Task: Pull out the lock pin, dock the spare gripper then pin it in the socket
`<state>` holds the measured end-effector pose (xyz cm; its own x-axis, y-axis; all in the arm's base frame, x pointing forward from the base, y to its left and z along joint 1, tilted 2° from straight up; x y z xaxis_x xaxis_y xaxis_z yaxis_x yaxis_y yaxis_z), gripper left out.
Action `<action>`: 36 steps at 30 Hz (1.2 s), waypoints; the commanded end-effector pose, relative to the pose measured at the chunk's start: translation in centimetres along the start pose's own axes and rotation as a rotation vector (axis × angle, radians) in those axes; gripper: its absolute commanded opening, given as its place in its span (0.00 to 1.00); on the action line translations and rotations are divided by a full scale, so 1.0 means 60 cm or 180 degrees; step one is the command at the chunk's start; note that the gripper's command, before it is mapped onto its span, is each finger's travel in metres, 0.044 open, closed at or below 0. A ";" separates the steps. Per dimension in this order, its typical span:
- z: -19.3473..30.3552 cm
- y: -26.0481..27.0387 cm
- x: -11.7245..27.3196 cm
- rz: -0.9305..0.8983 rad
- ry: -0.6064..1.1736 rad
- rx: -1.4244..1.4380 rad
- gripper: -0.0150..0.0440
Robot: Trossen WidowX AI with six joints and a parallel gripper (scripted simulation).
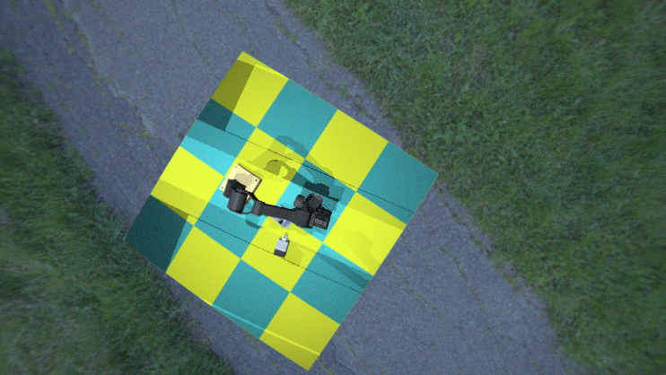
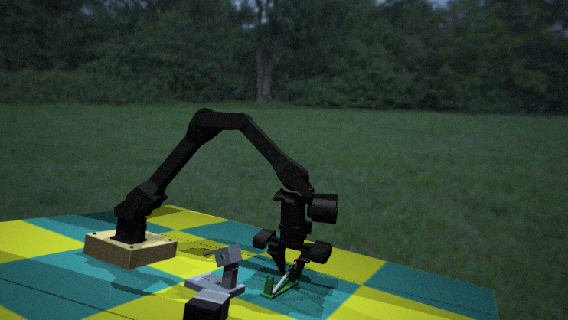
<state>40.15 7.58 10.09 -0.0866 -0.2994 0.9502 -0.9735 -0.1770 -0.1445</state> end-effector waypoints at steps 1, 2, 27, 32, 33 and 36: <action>0.004 0.005 -0.016 -0.0045 -0.0020 -0.0009 0.56; 0.004 0.005 -0.016 -0.0045 -0.0020 -0.0009 0.56; 0.004 0.004 -0.016 -0.0045 -0.0020 -0.0009 0.25; 0.003 0.004 -0.011 -0.0044 -0.0016 -0.0009 0.25; 0.002 0.004 -0.009 -0.0044 -0.0014 -0.0010 0.25; 0.000 0.003 0.002 -0.0042 -0.0005 -0.0012 0.25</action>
<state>39.97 7.59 9.35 -0.0692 -0.2992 0.9517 -0.9759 -0.1777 -0.1268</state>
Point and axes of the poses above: the point midway between the two fingers, 35 mm back from their tips, its own x axis back along the fingers, its own y axis across the jaws, z = x × y, the point moved 7 cm from there along x, back along the fingers, and after that the axes turned 14 degrees about x, right-handed, at the moved point
